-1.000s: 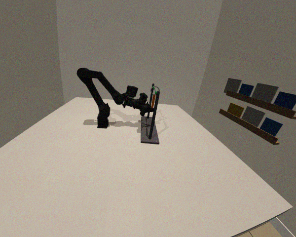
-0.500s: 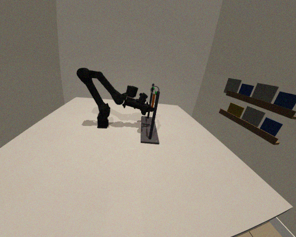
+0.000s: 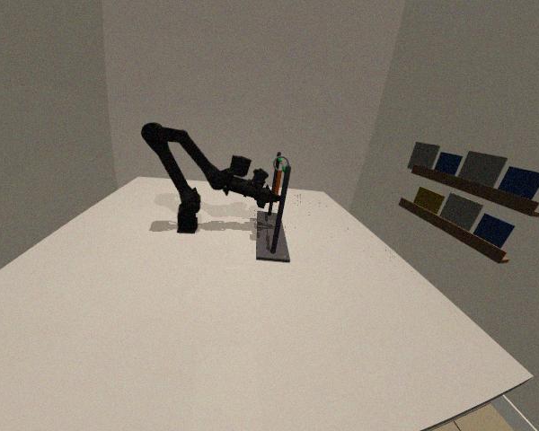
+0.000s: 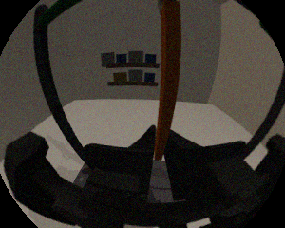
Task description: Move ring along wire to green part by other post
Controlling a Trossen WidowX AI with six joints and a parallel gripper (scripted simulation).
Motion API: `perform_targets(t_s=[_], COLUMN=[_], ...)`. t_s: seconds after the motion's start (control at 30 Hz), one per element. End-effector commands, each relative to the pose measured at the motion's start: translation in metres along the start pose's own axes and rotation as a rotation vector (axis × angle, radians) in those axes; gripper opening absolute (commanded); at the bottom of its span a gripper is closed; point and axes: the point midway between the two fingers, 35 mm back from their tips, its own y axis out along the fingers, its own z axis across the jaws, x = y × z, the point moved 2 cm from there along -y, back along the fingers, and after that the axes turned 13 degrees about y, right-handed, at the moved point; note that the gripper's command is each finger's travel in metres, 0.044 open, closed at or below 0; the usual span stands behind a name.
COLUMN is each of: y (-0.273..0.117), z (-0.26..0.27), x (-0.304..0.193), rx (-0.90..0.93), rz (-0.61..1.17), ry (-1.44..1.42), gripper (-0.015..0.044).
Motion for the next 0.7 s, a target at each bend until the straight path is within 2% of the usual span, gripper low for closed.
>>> perform_targets(t_s=[0.0, 0.67], y=[0.001, 0.002], z=[0.006, 0.03], x=[0.001, -0.003], rx=[-0.01, -0.027], rz=[-0.009, -0.012], ry=[0.022, 0.063], gripper=[-0.015, -0.015])
